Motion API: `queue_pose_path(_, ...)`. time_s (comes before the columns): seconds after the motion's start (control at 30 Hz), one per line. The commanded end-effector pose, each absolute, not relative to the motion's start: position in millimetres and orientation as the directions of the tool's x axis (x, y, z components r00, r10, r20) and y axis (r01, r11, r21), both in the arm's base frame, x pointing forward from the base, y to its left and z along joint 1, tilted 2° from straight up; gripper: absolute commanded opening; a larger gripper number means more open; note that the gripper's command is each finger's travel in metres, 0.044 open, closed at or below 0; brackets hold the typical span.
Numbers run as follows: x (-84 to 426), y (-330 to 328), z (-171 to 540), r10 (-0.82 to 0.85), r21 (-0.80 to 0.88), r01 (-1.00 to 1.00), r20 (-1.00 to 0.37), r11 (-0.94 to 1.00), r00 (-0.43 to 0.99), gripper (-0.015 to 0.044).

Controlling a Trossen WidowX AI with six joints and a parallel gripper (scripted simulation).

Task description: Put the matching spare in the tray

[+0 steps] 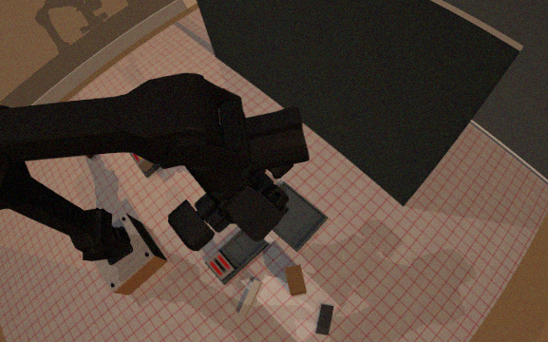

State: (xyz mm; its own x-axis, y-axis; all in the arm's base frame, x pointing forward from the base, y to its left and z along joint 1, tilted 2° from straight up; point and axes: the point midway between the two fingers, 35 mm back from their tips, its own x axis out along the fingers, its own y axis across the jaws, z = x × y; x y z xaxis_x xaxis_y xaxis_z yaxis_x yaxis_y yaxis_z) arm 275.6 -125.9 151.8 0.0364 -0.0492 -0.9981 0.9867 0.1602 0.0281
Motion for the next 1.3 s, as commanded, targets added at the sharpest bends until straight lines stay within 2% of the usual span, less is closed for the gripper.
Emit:
queue_pose_path(0.0,289,-127,152,-0.048,0.024,0.987,-0.998,0.158,0.032,0.0)
queue_pose_path(0.57,353,-128,151,-0.048,0.03,0.987,-0.998,0.158,0.038,0.0)
queue_pose_path(1.27,359,-128,135,-0.048,0.03,0.987,-0.998,0.158,0.038,0.0)
